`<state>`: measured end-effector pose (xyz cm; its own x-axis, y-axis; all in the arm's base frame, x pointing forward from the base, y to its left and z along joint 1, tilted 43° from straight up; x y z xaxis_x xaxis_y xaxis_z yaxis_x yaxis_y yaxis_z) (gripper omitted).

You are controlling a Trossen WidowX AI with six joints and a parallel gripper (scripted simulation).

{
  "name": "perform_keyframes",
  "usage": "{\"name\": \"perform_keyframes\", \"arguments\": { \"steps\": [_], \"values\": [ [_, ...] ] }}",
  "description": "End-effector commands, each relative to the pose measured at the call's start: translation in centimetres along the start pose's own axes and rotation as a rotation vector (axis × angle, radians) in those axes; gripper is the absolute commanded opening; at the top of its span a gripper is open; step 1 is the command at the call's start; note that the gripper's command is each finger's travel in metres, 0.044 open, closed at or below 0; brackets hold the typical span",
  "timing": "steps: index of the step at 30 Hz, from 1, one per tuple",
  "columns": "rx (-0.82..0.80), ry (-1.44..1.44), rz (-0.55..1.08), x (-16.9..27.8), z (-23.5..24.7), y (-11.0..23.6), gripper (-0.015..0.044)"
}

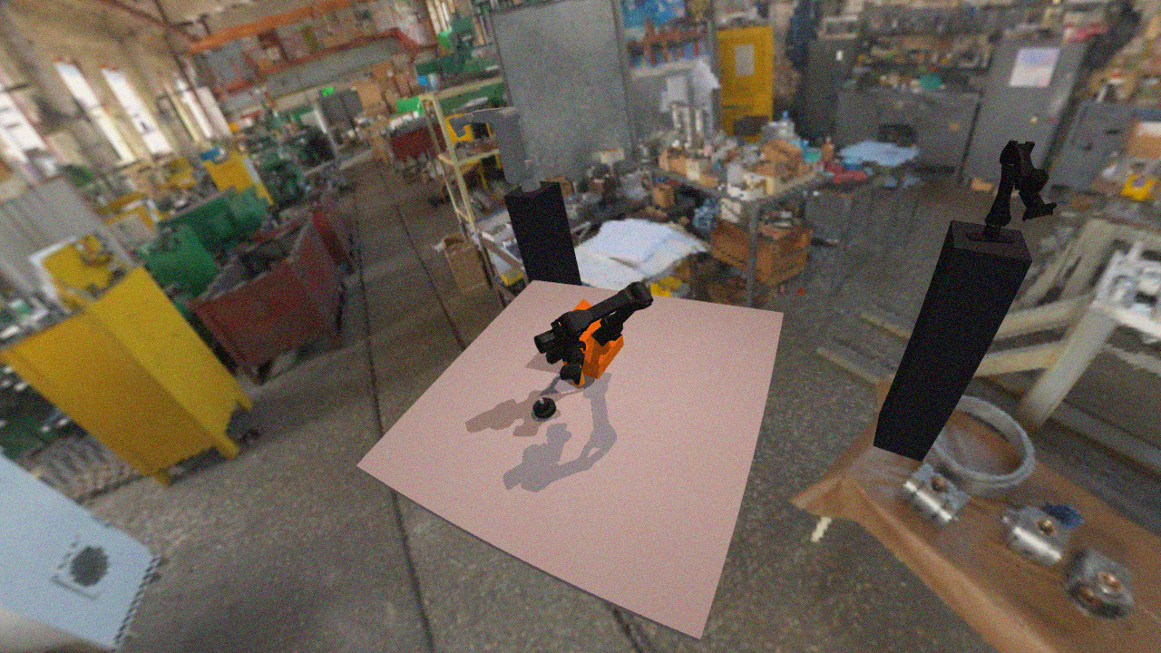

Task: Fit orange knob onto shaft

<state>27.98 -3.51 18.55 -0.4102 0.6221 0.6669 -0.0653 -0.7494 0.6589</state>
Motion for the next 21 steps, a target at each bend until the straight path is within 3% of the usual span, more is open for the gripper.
{"name": "perform_keyframes", "arguments": {
  "steps": [1, 21],
  "values": [
    [-0.117, 0.009, 0.009, 0.5, -1.3, 1.3, 0.0],
    [-0.554, 0.007, 0.073, 2.2, -6.0, 4.6, 0.0]
  ]
}}
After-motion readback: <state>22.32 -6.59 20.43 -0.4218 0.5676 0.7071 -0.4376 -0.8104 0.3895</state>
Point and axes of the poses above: the point midway between the two fingers, 35 mm back from their tips, its own y axis back along the fingers, its own z axis across the jaws, x = y × z, the point moved 8 cm from there along y, back along the fingers, and after that the axes turned 8 degrees about -y, right-handed, at the moved point
